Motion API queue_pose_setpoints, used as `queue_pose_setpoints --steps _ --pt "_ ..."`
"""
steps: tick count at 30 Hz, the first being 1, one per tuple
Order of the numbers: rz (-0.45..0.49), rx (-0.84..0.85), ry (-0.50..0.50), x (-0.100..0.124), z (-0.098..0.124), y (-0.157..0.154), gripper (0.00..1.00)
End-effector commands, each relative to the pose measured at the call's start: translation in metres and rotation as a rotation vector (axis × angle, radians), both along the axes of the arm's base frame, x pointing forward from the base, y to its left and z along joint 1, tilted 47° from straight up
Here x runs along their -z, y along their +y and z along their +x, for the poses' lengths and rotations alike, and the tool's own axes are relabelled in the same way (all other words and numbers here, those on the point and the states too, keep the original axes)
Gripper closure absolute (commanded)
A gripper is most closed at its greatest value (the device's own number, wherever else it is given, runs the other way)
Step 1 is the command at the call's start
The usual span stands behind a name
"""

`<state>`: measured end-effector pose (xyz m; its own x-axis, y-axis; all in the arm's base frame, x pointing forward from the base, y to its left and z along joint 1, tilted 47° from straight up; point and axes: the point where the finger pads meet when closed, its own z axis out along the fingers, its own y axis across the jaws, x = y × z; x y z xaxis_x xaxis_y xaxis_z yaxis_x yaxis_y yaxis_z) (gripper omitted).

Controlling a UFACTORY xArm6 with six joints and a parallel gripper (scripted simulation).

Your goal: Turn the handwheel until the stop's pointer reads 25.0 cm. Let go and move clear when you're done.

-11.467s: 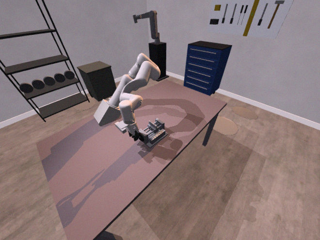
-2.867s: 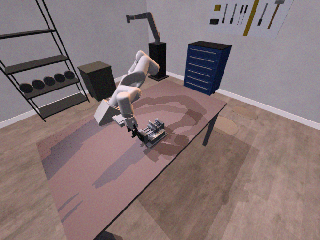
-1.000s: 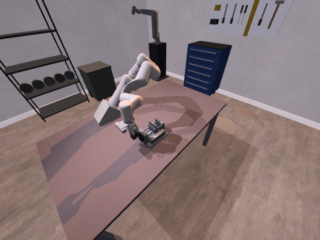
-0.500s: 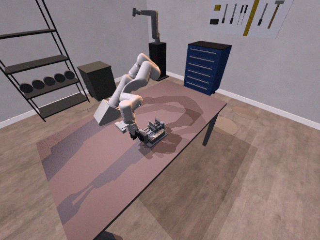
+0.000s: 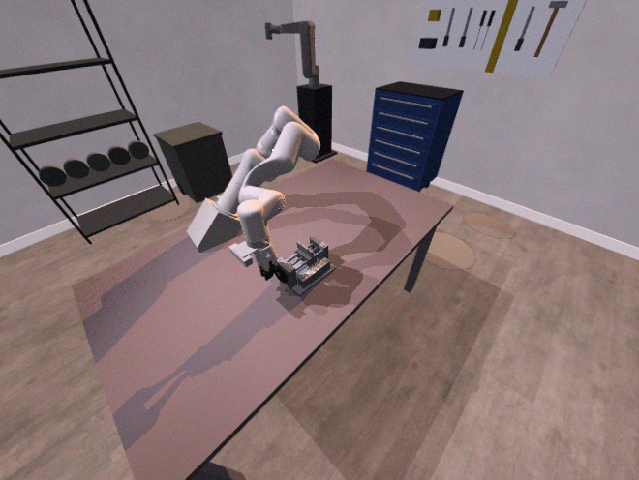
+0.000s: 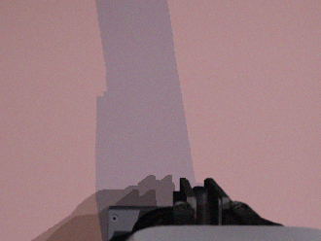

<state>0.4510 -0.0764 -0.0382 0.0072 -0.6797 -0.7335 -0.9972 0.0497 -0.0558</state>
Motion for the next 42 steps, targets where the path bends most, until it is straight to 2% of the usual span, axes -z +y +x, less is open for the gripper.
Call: queue_pose_setpoints --steps 1,42 --pt "-0.001 0.001 -0.002 0.000 0.000 -0.001 0.94" --pt "-0.001 0.001 -0.002 0.009 -0.007 0.010 0.94"
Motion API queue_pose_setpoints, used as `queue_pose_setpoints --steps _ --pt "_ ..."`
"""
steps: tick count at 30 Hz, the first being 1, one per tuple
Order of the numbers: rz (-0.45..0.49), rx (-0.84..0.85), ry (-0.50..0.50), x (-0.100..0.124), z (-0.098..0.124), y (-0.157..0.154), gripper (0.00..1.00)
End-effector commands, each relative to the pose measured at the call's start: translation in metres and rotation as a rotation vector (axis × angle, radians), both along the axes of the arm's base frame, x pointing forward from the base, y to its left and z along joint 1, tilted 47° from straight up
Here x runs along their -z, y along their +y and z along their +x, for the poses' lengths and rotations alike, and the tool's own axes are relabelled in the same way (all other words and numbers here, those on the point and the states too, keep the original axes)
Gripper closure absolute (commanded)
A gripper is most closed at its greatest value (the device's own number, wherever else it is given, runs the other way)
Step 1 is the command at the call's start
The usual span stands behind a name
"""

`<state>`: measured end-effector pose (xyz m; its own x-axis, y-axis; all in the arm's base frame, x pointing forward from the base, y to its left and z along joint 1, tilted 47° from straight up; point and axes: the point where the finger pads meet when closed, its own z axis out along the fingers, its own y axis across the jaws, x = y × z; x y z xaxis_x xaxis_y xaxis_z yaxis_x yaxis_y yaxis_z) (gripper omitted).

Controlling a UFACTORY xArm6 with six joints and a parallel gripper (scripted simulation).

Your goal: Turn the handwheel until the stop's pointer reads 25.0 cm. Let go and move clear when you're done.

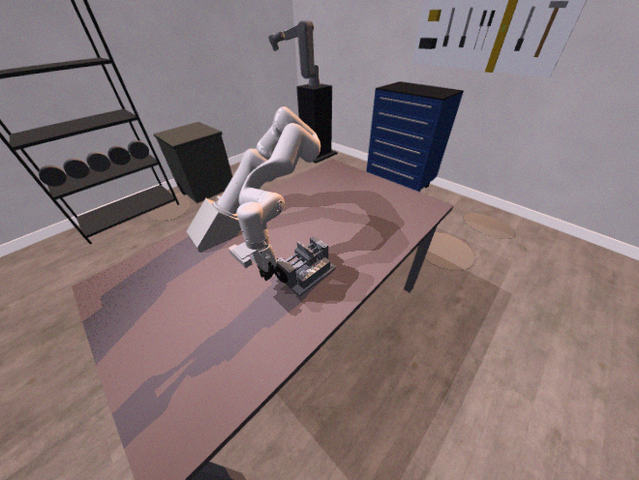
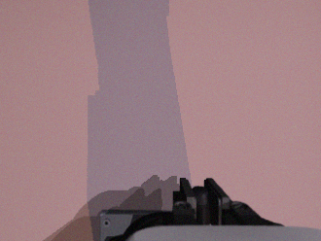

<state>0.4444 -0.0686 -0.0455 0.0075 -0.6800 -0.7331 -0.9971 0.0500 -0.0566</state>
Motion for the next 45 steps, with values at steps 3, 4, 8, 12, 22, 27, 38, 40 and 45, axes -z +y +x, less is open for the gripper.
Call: queue_pose_setpoints --steps 3,4,8,12,22,27,38,40,45 --pt "-0.001 0.001 -0.001 0.003 -0.001 0.003 0.94" --pt "-0.001 0.001 -0.001 0.003 -0.001 0.003 0.94" --pt "-0.001 0.001 -0.001 0.006 -0.001 0.006 0.94" --pt "-0.001 0.001 -0.001 0.010 -0.001 0.010 0.94" --pt "-0.001 0.001 -0.001 0.017 0.003 0.018 0.94" --pt "-0.001 0.001 -0.001 0.020 0.008 0.022 0.94" --pt "-0.001 0.001 -0.001 0.024 0.017 0.026 0.94" --pt "-0.001 0.001 -0.001 0.025 0.019 0.026 0.94" --pt "-0.001 0.001 -0.001 0.025 0.025 0.027 0.94"
